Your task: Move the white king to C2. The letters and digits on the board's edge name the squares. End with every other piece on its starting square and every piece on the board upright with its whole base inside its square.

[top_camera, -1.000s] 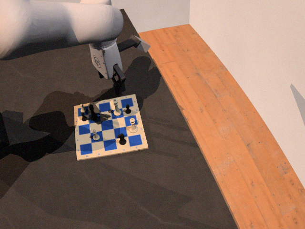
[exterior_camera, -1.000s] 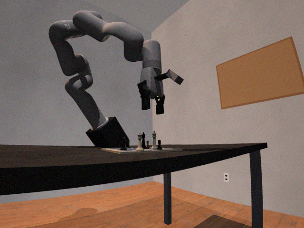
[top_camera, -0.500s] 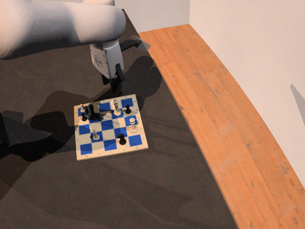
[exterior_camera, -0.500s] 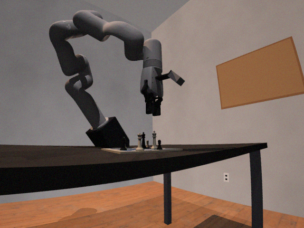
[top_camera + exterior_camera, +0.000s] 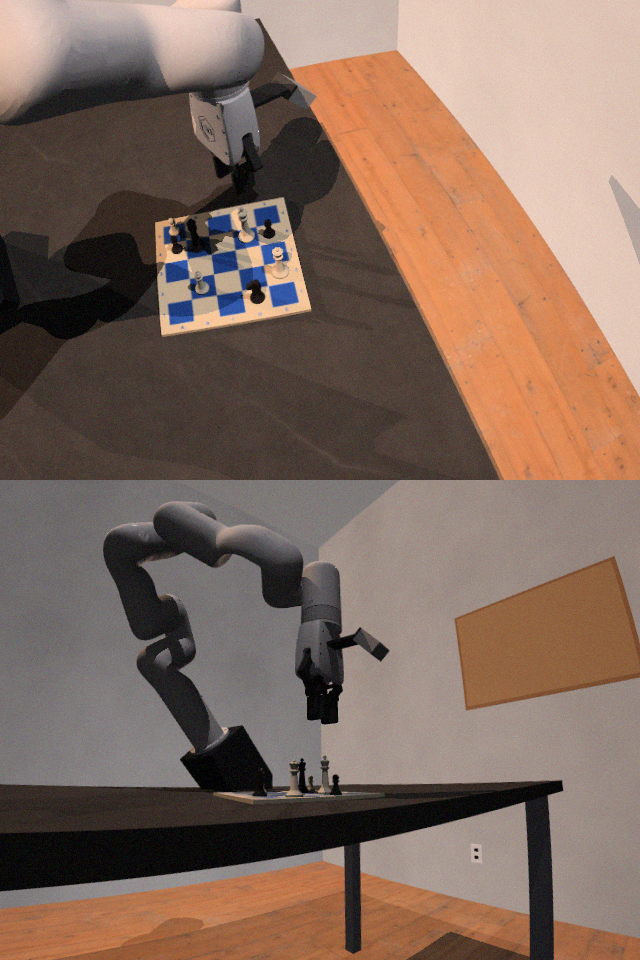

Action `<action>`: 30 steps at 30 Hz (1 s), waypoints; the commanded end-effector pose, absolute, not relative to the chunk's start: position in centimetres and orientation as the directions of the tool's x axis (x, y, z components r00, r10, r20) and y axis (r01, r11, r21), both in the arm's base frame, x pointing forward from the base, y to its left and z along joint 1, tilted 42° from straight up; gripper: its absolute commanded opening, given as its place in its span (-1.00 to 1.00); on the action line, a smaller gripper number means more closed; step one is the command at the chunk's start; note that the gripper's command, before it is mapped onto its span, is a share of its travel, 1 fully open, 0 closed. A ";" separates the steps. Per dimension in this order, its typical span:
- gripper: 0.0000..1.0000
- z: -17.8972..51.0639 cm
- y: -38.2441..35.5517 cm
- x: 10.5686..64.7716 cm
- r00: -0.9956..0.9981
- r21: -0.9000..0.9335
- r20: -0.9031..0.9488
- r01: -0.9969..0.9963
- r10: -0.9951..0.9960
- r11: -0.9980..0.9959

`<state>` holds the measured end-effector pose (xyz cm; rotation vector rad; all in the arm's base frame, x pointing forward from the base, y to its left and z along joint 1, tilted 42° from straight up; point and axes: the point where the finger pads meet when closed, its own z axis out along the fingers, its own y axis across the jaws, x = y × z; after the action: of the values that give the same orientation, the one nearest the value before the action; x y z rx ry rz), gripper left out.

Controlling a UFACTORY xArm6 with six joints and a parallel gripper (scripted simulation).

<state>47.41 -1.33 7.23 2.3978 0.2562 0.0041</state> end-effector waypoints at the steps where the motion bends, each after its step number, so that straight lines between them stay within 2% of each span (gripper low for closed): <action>1: -0.16 7.3 -1.2 47.5 0.980 0.663 -0.064 0.182 0.187 -0.726; 30: -0.16 6.2 -2.2 47.6 0.980 0.661 -0.072 0.184 0.183 -0.727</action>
<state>47.49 -2.04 6.36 2.4001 0.2552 -0.0065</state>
